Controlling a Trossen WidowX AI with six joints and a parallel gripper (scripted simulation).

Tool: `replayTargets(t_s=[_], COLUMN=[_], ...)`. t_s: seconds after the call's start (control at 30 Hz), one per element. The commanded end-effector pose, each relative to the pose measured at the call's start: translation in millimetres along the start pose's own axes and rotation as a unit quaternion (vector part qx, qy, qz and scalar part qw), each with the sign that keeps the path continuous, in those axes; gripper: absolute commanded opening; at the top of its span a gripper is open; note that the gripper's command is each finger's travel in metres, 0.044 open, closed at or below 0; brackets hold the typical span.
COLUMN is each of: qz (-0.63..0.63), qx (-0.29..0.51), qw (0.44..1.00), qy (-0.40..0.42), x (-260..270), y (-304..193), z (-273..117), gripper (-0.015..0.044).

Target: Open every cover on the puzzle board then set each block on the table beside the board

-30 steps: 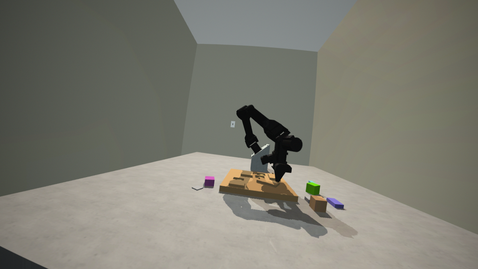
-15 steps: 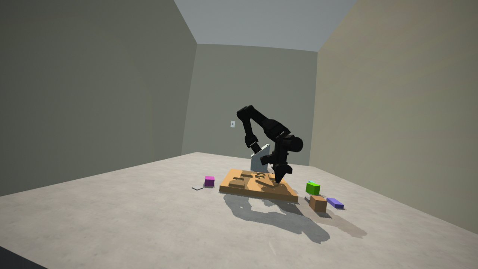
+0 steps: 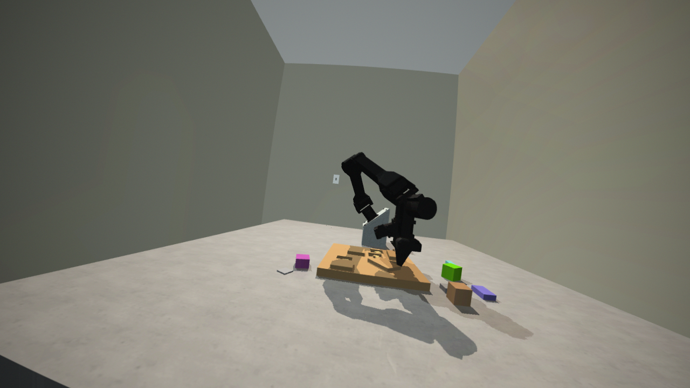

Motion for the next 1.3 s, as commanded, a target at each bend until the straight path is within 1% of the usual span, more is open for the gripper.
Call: replayTargets(t_s=[0.0,1.27], qz=[-0.001,-0.001], qx=[-0.003,-0.004], qw=[1.0,1.0], qy=[-0.001,0.0], x=[4.7,33.8], y=[2.9,33.3], z=[1.4,1.0], gripper=[0.0,0.0])
Point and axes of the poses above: the point midway between the two fingers, 35 mm back from their tips, its own z axis out along the fingers, its own x axis across the jaws, y = z × x, the point moved 3 cm from there along -z, back along the fingers, and after that the axes turned 1 degree about z, right-handed, at the moved point
